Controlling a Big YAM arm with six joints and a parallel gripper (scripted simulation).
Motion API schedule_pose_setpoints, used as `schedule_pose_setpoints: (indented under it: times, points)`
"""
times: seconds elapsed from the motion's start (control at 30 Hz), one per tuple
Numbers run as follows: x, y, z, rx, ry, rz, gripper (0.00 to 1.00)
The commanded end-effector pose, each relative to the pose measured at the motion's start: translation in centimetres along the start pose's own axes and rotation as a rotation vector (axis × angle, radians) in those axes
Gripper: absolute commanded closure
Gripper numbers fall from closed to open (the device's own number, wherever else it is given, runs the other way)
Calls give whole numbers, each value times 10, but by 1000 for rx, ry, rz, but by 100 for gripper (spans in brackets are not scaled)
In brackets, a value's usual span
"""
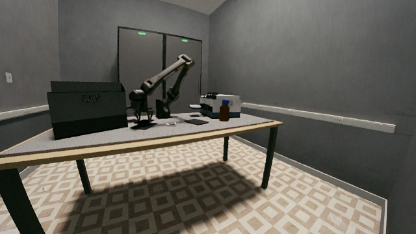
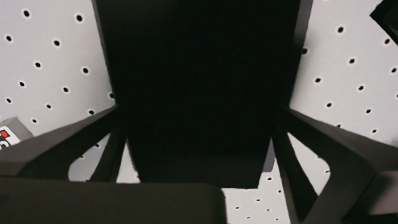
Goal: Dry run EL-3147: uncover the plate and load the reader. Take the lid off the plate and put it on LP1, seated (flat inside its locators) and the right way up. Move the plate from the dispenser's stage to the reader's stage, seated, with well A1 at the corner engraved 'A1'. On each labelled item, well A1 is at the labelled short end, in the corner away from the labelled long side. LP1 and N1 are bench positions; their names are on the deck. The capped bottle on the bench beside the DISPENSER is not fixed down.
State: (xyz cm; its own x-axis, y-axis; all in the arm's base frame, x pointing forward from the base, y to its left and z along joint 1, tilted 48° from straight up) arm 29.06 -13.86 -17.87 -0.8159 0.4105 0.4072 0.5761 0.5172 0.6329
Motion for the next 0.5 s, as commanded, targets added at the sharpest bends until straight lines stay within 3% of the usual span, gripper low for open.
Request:
schedule_pose_setpoints:
  times: [0.0, 0.47]
  points:
    - [-15, -1, -16, -4, -49, -16, 15]
    - [-18, -2, -14, -2, -53, -14, 15]
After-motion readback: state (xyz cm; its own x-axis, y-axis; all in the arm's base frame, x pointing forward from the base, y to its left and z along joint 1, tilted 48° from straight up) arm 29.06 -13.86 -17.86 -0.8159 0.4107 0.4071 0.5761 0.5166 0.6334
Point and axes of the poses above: the point where the finger pads meet when closed, its own z axis out along the fingers, its own y axis across the jaws, x = y × z, the point moved 5 cm from there along -z, back along the fingers, and after that the axes turned 6 degrees about -z, right-handed, at the moved point
